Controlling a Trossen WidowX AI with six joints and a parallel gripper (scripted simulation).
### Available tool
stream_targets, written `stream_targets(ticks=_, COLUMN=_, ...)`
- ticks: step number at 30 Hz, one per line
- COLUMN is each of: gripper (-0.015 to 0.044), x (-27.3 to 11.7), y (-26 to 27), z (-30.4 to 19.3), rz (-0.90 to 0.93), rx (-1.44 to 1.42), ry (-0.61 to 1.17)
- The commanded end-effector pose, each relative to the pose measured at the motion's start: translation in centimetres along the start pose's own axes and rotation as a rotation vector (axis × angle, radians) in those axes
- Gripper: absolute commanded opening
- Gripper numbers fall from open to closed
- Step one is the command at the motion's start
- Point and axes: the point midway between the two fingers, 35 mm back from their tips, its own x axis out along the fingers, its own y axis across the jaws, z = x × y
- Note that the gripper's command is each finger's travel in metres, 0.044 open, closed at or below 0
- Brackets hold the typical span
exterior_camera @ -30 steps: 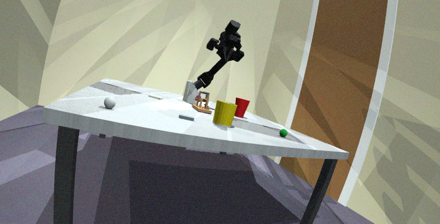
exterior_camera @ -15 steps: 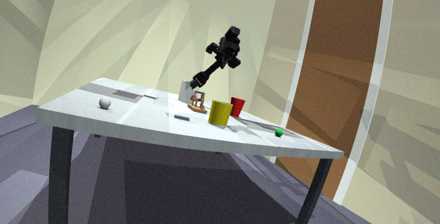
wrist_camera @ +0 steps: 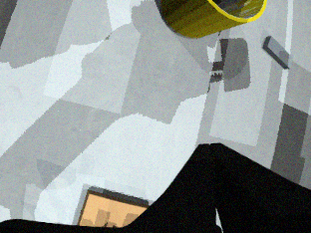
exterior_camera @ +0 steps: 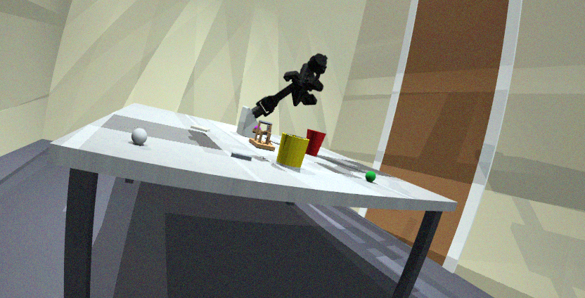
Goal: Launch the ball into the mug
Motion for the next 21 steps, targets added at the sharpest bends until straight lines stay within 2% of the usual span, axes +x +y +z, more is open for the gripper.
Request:
stream_targets(ticks=1, gripper=0.0000, x=-0.2, y=1.6, z=-1.2, rz=-0.014, rx=-0.088, ry=0.050)
stream_targets(ticks=21, gripper=0.0000, x=-1.3, y=9.7, z=-9.8, rz=-0.003, rx=-0.634, ry=0.359)
